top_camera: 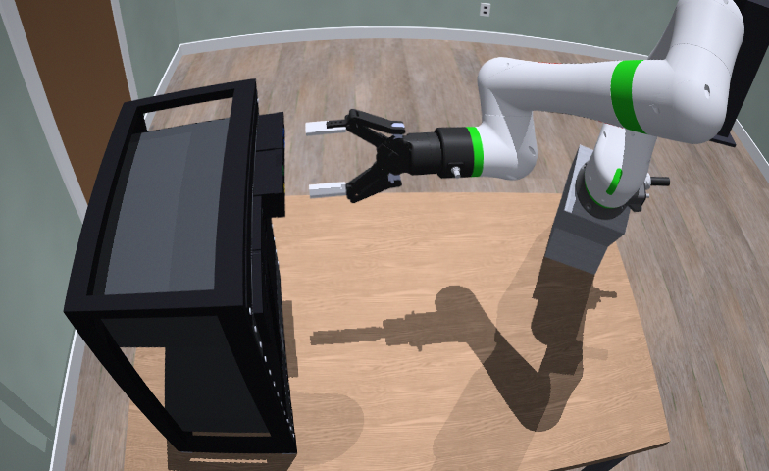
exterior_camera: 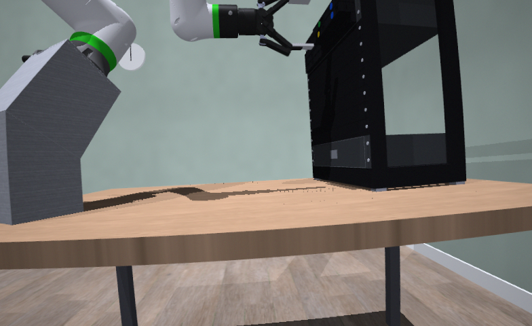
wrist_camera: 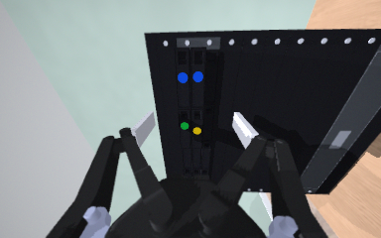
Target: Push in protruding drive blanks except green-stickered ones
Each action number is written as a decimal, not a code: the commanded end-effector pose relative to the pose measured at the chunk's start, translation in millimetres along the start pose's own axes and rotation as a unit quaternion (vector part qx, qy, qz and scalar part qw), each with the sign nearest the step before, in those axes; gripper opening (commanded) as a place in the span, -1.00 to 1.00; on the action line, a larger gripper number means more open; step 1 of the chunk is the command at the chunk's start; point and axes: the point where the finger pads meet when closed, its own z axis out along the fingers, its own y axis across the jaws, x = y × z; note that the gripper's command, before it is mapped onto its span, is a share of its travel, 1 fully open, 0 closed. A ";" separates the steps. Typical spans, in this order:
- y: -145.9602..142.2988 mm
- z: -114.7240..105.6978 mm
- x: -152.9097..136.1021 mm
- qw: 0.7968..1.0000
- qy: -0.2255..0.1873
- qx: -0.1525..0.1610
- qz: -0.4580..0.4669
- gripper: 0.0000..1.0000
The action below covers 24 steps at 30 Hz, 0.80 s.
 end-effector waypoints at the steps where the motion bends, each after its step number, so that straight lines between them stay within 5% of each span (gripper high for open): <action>1: -0.2 0.9 17.6 1.000 -0.002 0.001 -0.001 1.00; 24: -0.2 0.9 30.4 1.000 -0.002 0.001 -0.001 1.00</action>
